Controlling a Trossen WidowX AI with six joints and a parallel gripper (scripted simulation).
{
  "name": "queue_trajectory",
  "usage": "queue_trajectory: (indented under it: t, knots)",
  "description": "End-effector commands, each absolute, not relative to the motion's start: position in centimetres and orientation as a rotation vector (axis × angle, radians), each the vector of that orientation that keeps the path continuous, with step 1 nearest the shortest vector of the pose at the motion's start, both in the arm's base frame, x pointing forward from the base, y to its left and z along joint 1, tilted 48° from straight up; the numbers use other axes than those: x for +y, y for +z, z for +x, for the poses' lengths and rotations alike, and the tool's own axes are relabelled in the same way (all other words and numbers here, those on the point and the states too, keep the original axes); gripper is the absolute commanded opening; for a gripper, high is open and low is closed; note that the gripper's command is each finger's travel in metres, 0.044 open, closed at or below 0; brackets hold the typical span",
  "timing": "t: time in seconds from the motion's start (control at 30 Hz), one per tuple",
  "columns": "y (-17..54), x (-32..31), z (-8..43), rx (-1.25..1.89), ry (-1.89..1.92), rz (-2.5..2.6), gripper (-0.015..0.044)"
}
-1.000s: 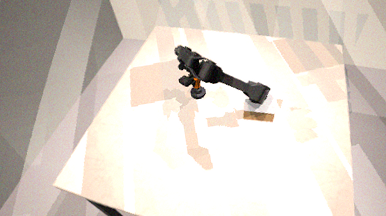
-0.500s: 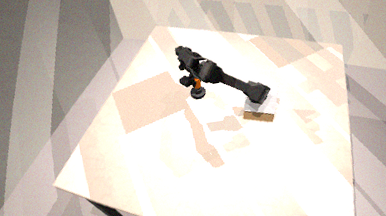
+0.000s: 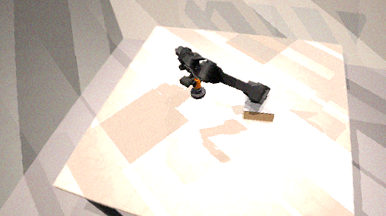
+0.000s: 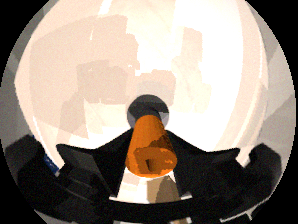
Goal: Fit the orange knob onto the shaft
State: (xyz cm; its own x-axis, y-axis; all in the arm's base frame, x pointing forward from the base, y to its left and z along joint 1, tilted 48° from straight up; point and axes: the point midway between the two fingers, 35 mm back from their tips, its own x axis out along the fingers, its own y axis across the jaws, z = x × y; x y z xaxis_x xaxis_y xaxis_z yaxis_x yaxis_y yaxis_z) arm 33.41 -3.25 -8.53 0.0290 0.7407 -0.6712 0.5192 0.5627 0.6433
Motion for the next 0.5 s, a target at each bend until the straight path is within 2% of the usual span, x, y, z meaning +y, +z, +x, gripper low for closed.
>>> queue_trajectory:
  t: [0.0,0.47]
  knots:
    - [-8.27,-3.47,33.59,1.629,0.235,1.081,0.0]
    - [-8.41,-3.38,33.68,1.681,0.065,1.238,0.0]
